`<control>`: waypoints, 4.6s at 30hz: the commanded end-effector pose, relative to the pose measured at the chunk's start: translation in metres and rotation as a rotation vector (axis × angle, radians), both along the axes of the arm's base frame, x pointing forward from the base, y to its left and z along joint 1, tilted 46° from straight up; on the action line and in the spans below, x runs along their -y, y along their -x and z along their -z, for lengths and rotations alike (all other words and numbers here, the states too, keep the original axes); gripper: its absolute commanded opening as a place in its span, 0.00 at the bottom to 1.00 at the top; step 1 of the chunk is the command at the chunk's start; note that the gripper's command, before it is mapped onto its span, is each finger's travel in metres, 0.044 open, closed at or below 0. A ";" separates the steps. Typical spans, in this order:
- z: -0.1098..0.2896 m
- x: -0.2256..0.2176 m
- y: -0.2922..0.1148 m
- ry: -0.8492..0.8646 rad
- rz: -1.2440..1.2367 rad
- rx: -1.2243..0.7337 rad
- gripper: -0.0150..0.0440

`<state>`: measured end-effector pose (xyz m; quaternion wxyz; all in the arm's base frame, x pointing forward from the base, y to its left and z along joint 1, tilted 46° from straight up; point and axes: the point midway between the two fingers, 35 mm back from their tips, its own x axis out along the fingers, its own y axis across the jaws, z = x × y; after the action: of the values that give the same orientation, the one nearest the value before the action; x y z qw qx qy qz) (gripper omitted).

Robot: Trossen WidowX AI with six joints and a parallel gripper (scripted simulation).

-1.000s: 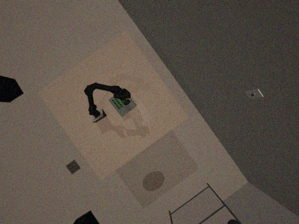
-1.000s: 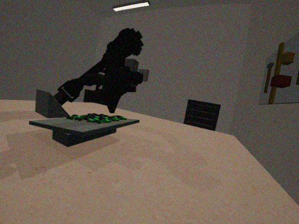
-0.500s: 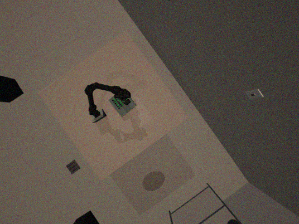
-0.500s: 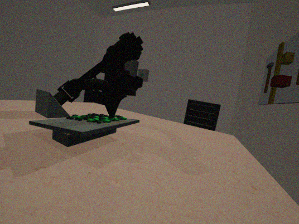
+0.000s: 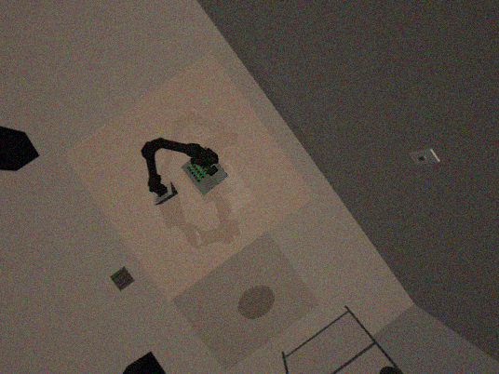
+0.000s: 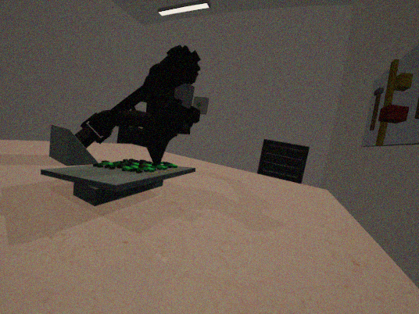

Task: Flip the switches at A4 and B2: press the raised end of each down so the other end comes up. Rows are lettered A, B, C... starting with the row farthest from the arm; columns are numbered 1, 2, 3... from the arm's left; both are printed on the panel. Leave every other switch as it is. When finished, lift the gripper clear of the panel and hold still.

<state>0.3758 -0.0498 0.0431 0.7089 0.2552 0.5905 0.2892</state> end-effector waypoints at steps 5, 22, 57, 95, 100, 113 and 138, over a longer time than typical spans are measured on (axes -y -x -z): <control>0.001 -0.001 -0.001 -0.004 0.004 0.001 0.25; 0.002 -0.002 -0.001 -0.004 0.004 0.001 0.25; -0.054 0.021 0.049 -0.006 0.023 0.015 0.25; -0.019 -0.034 0.063 -0.011 0.041 0.034 0.25; -0.019 -0.034 0.063 -0.011 0.041 0.034 0.25; -0.018 -0.035 0.063 -0.011 0.041 0.034 0.25; -0.016 -0.037 0.063 -0.012 0.041 0.034 0.25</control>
<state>0.3125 -0.0133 0.0590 0.7224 0.2645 0.5733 0.2819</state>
